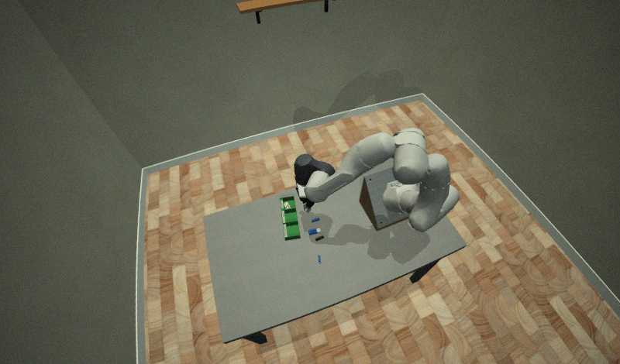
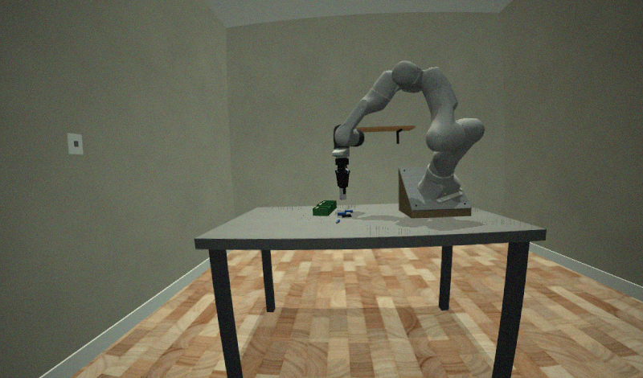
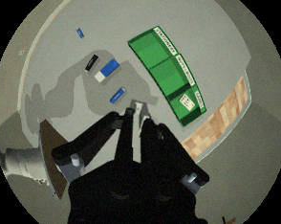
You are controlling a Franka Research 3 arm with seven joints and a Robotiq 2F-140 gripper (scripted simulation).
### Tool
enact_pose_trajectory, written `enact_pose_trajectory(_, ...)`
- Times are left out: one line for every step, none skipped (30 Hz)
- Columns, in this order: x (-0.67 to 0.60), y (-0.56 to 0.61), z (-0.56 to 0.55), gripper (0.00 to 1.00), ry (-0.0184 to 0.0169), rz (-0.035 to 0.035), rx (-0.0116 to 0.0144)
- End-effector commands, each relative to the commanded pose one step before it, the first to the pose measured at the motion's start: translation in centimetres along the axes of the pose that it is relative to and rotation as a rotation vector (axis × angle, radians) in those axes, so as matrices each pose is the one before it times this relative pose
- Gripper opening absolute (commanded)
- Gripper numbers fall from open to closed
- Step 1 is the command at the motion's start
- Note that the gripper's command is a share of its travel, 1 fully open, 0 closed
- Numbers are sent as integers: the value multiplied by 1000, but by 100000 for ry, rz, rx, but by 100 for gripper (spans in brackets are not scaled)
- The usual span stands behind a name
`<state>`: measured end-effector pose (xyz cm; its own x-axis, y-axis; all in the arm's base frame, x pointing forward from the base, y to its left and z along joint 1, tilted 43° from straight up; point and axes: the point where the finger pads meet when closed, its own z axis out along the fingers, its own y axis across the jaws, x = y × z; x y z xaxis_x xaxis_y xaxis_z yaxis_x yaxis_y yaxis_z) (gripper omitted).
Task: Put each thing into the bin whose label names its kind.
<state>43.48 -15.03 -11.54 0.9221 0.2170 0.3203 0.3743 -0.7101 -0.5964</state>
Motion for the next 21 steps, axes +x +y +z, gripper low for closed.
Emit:
enact_pose_trajectory(2192,-423,189,6,-166,1182,919)
enact_pose_trajectory(600,-21,0,6,0,0,0)
enact_pose_trajectory(600,-21,0,6,0,0,0)
enact_pose_trajectory(600,-21,0,6,0,0,0)
enact_pose_trajectory(600,-21,0,6,0,0,0)
enact_pose_trajectory(318,-11,0,6,0,0,0)
enact_pose_trajectory(600,-21,0,6,0,-5000,0)
enact_pose_trajectory(600,9,0,6,0,-5000,0)
enact_pose_trajectory(599,39,0,6,0,-5000,0)
enact_pose_trajectory(0,0,0,6,0,0,0)
enact_pose_trajectory(0,0,0,6,0,0,0)
enact_pose_trajectory(596,69,0,6,0,-5000,0)
enact_pose_trajectory(592,99,0,6,0,-5000,0)
enact_pose_trajectory(586,128,0,6,43,-3649,-89)
enact_pose_trajectory(581,150,0,6,89,-2175,-156)
enact_pose_trajectory(578,162,1,6,96,-2214,-134)
enact_pose_trajectory(574,175,2,6,98,-2250,-130)
enact_pose_trajectory(570,188,3,6,99,-2288,-131)
enact_pose_trajectory(565,201,4,6,99,-2319,-134)
enact_pose_trajectory(561,214,4,6,99,-2340,-137)
enact_pose_trajectory(555,227,5,6,100,-2351,-140)
